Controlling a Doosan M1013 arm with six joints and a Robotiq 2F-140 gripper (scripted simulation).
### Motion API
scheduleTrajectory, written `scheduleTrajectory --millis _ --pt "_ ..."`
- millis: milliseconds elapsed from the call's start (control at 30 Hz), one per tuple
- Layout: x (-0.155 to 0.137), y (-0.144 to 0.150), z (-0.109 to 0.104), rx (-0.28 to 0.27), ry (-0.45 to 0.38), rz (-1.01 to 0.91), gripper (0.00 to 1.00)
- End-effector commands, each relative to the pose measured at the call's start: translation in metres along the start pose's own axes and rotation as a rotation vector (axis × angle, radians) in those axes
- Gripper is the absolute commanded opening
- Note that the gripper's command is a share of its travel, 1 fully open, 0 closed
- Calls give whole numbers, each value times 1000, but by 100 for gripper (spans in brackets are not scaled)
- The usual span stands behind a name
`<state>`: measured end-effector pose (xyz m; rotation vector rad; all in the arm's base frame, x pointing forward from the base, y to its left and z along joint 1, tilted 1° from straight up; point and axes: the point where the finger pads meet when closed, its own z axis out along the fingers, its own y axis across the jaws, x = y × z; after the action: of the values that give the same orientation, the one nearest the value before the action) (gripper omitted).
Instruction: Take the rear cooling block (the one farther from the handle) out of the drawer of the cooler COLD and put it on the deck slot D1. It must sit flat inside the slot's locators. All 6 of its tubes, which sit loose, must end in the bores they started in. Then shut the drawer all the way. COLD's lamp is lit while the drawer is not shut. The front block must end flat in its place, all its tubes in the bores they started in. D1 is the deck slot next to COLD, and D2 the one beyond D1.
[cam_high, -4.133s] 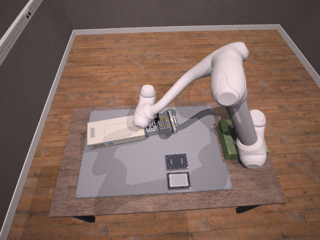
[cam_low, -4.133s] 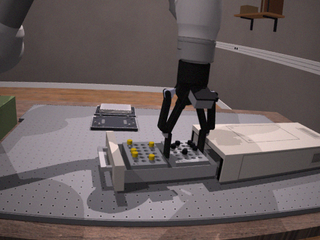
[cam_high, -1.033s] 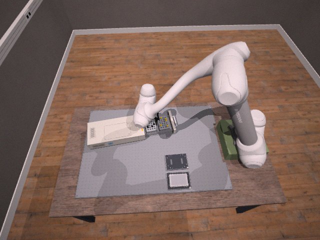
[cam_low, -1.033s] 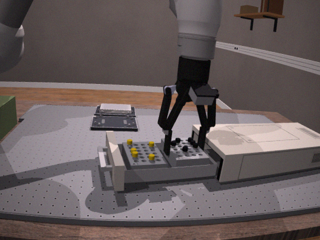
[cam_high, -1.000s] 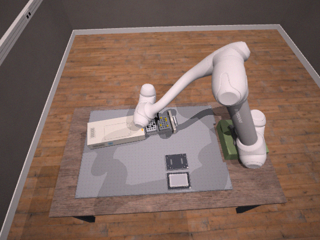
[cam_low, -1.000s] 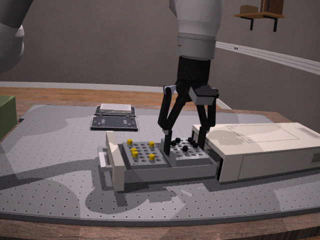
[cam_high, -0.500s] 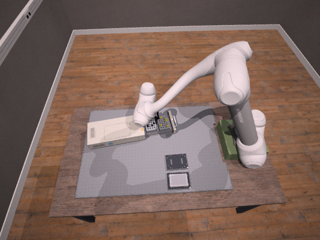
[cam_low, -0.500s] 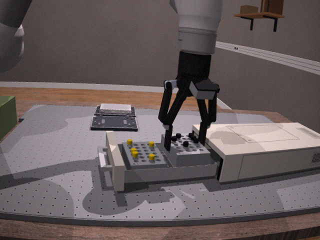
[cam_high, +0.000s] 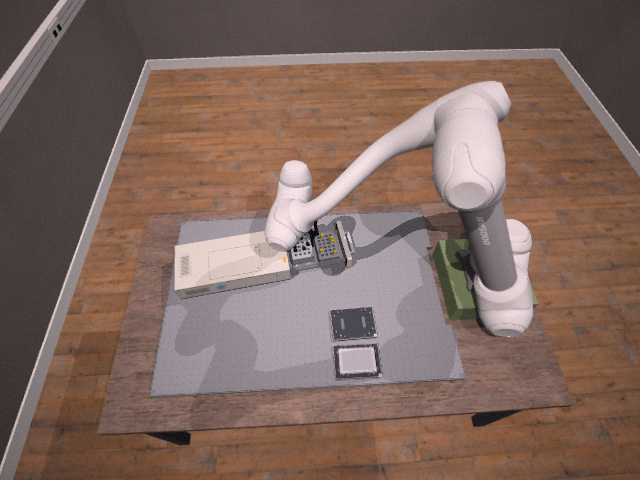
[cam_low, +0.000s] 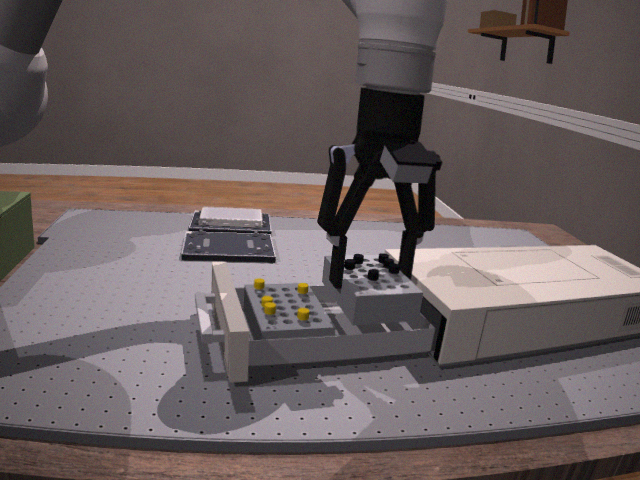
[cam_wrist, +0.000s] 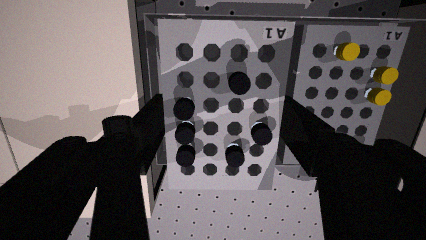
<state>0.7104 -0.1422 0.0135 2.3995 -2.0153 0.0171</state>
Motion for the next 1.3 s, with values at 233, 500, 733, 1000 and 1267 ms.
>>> scheduleTrajectory --millis 233,500,733,1000,1267 --pt "0 -1 -12 1 0 0 10" --pt "0 -1 -23 1 0 0 10" --pt "0 -1 -29 1 0 0 10" --pt "0 -1 -40 2 0 0 10" --pt "0 -1 -48 2 0 0 10"
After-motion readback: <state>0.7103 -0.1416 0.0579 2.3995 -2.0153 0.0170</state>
